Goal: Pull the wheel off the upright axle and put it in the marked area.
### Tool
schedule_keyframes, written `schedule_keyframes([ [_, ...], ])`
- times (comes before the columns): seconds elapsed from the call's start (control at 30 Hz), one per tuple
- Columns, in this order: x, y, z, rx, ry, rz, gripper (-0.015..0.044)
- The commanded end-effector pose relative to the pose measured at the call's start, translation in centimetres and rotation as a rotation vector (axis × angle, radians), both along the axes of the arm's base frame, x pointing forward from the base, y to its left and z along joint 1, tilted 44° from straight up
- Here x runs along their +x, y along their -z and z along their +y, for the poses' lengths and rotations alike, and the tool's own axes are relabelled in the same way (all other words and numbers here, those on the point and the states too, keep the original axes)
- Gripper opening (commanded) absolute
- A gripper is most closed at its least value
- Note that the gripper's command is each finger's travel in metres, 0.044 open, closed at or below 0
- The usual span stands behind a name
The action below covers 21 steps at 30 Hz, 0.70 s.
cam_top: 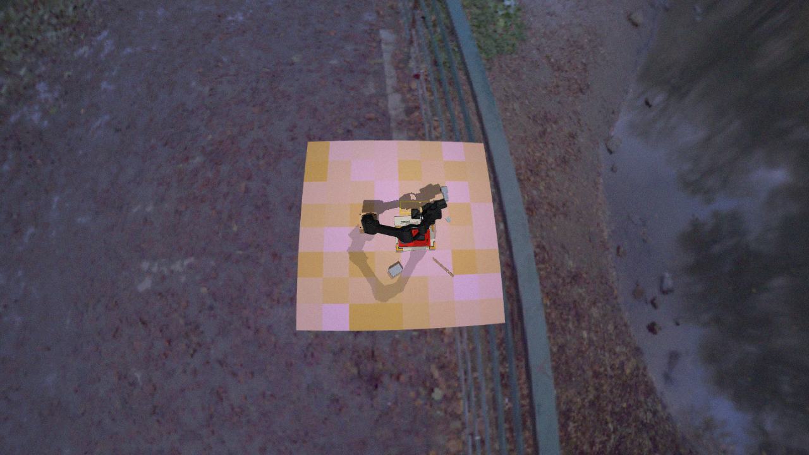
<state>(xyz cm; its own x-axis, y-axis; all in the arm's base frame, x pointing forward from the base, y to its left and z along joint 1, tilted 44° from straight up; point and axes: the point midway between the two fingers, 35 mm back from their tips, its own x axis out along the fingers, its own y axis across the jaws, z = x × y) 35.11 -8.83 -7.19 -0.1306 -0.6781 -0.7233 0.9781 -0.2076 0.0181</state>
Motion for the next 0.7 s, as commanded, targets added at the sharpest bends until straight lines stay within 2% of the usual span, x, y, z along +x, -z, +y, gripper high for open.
schedule_keyframes([
  [0.0, 0.0, 0.0, 0.0, 0.0, 0.0, 0.0, 0.0274],
  [0.1, 0.0, 0.0, 0.0, 0.0, 0.0, 0.0, 0.0195],
  [0.37, 0.0, 0.0, 0.0, 0.0, 0.0, 0.0, 0.0142],
  [0.53, 0.01, -0.06, 0.06, 0.0, 0.0, 0.0, 0.001],
  [0.67, 0.03, -0.15, 0.15, 0.0, -0.001, 0.0, 0.0],
])
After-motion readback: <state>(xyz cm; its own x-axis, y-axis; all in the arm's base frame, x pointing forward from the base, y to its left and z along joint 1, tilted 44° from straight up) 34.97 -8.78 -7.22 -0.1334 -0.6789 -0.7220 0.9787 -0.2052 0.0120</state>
